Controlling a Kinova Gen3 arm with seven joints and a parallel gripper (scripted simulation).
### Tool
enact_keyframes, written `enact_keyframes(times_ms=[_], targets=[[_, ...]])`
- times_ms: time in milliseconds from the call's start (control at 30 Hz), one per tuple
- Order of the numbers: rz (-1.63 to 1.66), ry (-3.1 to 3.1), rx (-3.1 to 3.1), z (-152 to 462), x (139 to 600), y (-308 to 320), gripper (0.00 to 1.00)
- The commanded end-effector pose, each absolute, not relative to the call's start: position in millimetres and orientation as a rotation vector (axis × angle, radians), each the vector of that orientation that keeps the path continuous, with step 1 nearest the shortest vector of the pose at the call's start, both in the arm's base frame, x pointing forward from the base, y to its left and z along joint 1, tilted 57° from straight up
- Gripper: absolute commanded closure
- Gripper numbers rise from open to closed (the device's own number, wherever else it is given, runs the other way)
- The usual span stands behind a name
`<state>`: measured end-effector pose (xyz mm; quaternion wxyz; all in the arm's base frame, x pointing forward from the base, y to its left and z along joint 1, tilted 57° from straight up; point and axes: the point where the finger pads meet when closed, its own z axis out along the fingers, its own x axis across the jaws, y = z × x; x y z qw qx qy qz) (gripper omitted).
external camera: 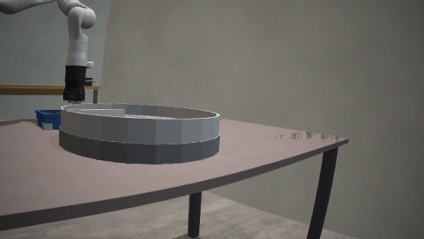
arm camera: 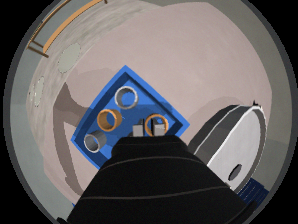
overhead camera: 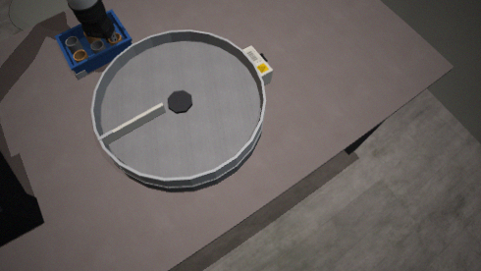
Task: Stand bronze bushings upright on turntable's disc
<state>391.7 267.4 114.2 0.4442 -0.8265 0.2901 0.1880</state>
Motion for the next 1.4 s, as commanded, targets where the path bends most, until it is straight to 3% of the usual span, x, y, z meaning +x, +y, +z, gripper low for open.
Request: enact_keyframes(times_ms=[0,1200,1233,1367], targets=[[0.467,0.716,-2.05,111.4,389.5,270.9,0.64],[0.465,0.715,-2.051,112.2,389.9,271.0,0.64],[0.465,0.715,-2.051,112.2,389.9,271.0,1.0],[0.465,0.715,-2.051,112.2,389.9,271.0,1.0]])
